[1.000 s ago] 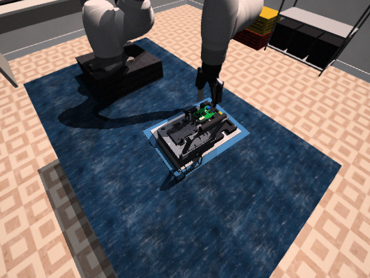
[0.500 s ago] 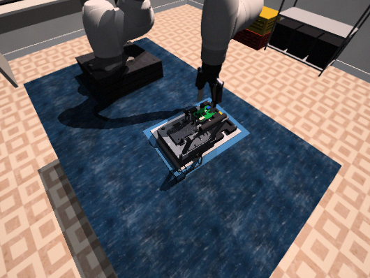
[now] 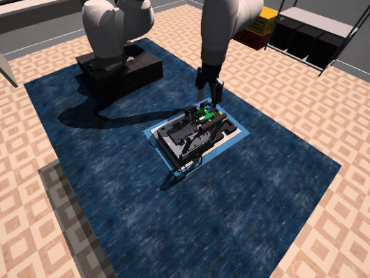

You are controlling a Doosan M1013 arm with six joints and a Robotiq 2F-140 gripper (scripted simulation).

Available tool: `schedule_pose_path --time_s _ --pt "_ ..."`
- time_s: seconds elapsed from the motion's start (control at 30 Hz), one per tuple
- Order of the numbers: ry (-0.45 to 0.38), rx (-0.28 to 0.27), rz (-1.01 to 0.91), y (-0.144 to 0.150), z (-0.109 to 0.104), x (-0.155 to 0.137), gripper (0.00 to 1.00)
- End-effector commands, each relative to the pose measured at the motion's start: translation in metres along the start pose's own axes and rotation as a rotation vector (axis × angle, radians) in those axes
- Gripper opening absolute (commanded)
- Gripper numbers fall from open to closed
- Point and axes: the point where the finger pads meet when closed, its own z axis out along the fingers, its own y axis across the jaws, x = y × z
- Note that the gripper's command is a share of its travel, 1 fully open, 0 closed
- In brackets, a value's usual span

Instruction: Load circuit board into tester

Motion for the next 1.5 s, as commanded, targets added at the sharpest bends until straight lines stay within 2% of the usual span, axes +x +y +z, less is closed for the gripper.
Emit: schedule_pose_path --time_s 0.0,0.97,1.47 --pt "0.0 0.0 0.0 0.0 0.0 0.0 0.58" --pt "0.0 0.0 0.0 0.0 0.033 0.0 0.58" --pt "0.0 0.0 0.0 0.0 0.038 0.0 0.58"
